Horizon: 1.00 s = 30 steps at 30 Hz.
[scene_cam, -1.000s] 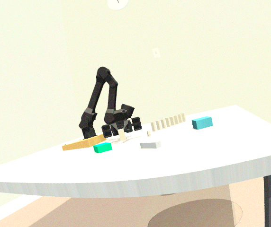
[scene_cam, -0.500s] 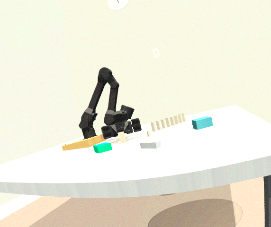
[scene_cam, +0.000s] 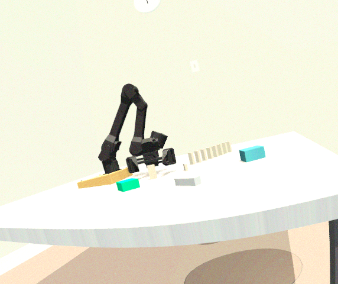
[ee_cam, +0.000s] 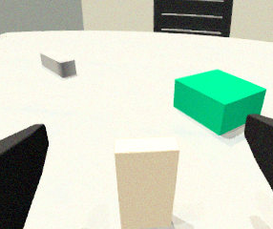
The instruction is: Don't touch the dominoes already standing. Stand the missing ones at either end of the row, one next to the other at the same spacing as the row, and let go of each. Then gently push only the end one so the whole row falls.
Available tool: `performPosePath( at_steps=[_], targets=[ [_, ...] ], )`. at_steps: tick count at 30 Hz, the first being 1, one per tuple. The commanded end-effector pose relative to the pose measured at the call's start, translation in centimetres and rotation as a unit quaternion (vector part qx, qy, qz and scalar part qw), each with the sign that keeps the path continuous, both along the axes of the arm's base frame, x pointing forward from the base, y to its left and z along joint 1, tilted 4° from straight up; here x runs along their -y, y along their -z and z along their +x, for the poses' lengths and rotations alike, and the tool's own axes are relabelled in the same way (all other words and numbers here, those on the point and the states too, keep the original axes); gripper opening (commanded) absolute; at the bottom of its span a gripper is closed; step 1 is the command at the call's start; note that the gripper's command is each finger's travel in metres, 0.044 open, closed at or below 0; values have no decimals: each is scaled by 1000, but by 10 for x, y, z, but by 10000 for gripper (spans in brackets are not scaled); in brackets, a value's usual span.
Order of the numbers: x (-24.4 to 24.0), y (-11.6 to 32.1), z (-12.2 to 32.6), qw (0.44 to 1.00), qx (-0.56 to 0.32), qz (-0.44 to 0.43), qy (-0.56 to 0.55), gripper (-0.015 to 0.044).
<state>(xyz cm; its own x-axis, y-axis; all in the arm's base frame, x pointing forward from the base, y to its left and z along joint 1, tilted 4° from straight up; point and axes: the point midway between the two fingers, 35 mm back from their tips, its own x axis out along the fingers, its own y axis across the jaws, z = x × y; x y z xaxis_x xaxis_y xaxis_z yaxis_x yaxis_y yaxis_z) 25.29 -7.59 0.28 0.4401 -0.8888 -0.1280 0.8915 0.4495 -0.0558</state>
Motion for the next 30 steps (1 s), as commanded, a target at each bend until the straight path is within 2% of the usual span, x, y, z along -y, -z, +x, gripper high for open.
performPosePath(
  at_steps=[1, 5, 9, 12, 17, 23, 30],
  targets=[
    [-1, -19, 4, 1000, 6, 2, -1, 440],
    [0, -43, 4, 1000, 8, 2, 0, 440],
    [0, -47, 6, 1000, 4, 4, -1, 440],
    [5, -36, 32, 998, -54, 34, -19, 440],
    [19, -19, 67, 976, -165, 137, -42, 440],
    [35, -20, 71, 913, -262, 310, -36, 440],
    [39, -50, 60, 839, -270, 472, -15, 440]
  ],
)
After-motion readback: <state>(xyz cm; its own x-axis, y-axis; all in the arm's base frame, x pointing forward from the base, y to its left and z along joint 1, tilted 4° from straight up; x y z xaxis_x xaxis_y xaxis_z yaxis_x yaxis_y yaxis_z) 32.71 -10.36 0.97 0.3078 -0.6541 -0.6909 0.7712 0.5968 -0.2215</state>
